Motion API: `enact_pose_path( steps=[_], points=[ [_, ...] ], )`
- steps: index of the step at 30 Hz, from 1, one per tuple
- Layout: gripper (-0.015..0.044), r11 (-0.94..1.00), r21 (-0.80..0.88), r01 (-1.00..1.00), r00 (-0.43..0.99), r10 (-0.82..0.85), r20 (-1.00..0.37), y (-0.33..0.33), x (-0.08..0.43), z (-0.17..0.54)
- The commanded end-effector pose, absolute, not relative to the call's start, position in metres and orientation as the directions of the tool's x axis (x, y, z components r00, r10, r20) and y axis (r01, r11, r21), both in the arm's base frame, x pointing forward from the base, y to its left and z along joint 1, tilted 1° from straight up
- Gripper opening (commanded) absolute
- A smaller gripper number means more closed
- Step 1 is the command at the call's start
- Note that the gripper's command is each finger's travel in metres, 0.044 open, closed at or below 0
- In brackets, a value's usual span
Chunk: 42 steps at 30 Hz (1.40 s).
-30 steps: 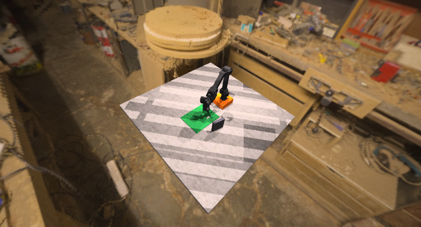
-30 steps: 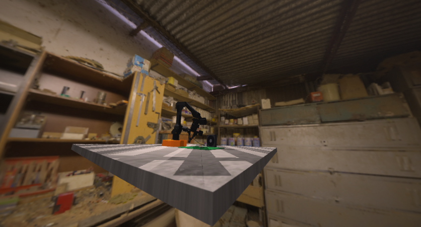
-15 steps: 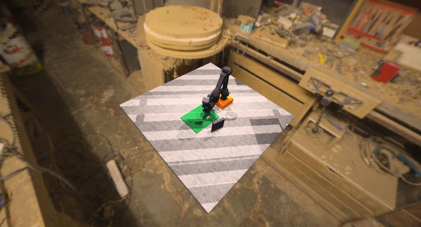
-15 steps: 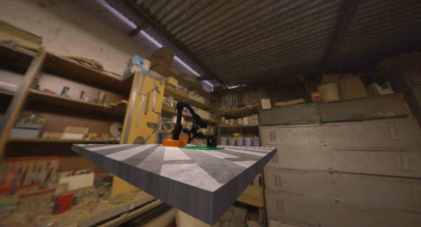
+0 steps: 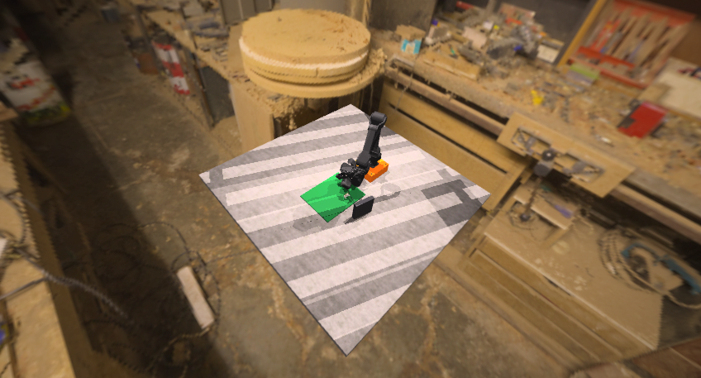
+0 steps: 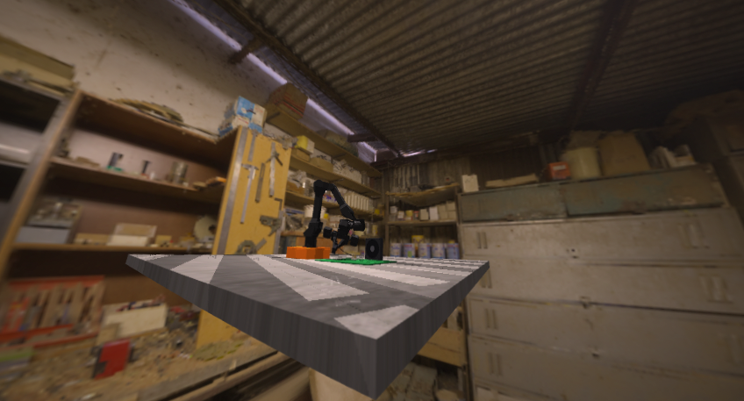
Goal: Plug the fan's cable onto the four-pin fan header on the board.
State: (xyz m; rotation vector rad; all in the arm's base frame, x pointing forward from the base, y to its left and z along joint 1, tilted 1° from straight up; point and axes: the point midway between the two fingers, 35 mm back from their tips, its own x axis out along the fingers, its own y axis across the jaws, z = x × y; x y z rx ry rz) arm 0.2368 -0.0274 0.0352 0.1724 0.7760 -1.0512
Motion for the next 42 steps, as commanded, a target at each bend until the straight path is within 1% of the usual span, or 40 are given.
enact_pose_path(
  steps=[1,20,38,42],
  points=[
    [0.0000,0.508,-0.216,0.834,0.295,-0.741,-0.603,-0.027,0.235,0.035],
    [0.0000,0.548,-0.118,0.828,0.471,-0.794,-0.384,-0.018,0.230,0.042],
    [0.0000,0.632,0.003,0.775,0.623,-0.764,-0.167,-0.006,0.223,0.055],
    [0.0000,0.640,0.013,0.768,0.635,-0.758,-0.149,-0.005,0.222,0.057]
  ],
)
